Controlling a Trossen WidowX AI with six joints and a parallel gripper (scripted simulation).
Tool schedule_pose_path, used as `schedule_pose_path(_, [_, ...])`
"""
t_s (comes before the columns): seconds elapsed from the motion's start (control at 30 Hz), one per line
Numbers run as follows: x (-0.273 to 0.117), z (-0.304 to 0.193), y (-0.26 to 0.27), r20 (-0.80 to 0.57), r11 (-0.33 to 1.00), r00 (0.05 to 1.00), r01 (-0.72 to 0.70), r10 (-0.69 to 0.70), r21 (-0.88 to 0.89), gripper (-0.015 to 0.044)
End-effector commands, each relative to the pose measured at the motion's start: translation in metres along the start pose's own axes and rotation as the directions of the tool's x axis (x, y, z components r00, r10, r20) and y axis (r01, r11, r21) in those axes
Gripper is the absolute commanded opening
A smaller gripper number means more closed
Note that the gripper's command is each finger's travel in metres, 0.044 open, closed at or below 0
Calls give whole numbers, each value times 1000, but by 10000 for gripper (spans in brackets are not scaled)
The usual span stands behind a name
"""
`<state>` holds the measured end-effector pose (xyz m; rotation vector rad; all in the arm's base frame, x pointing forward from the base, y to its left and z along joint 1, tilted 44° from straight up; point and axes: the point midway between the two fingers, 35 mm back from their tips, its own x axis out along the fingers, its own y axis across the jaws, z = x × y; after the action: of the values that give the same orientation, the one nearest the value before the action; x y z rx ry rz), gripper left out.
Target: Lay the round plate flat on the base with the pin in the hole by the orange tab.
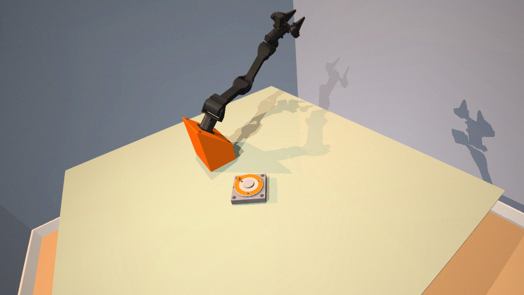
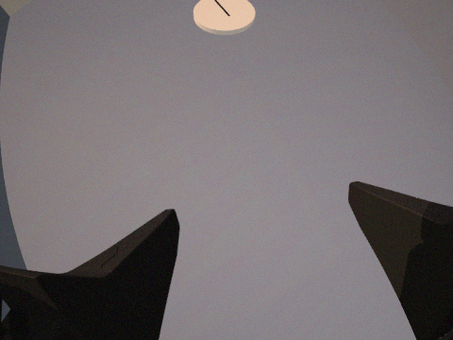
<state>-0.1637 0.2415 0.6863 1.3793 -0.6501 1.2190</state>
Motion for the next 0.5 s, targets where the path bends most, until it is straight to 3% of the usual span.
schedule_pose_path(0.0, [2, 6, -2, 13, 1000, 1000, 0, 0, -1, 374])
schedule_pose_path(0.1, [23, 75, -24, 139, 999, 990, 44, -40, -29, 295])
schedule_pose_path(0.27, [32, 123, -48, 210, 989, 971, 130, -115, -63, 164])
schedule_pose_path(0.47, [36, 228, -116, 341, 928, 889, 359, -306, -103, 6])
